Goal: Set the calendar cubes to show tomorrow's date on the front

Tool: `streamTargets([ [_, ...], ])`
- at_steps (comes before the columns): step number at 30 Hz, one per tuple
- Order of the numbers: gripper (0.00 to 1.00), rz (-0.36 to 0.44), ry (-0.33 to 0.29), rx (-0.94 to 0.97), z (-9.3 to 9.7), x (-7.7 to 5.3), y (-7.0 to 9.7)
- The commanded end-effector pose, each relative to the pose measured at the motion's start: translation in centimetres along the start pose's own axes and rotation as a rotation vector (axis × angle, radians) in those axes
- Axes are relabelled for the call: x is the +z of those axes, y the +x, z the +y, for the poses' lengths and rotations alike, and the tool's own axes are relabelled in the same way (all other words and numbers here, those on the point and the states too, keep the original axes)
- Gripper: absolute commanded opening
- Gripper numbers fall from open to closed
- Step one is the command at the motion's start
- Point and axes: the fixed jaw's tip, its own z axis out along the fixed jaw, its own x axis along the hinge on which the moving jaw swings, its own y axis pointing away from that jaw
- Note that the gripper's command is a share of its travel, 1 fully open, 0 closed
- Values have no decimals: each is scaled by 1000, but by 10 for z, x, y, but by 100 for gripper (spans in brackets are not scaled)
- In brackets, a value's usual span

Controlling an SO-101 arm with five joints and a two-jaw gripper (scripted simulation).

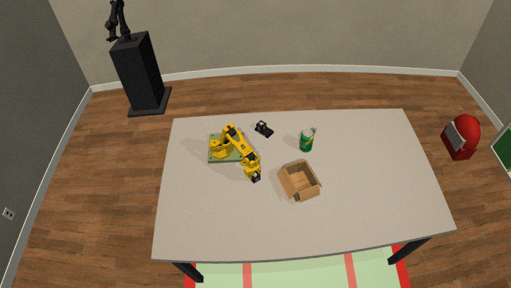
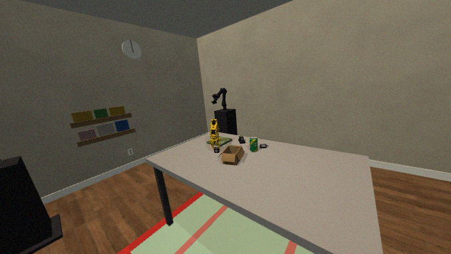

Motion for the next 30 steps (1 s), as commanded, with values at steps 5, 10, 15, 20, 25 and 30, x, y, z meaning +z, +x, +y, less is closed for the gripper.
streamTargets([
  [5,0,-24,-2,1,-1,2,-3],
  [10,0,-24,-2,1,-1,-8,-2],
  [15,0,-24,-2,1,0,-20,-1],
  [20,0,-24,-2,1,1,-32,-1],
  [25,0,-24,-2,1,2,-42,-2],
  [30,0,-24,-2,1,2,-45,-3],
])
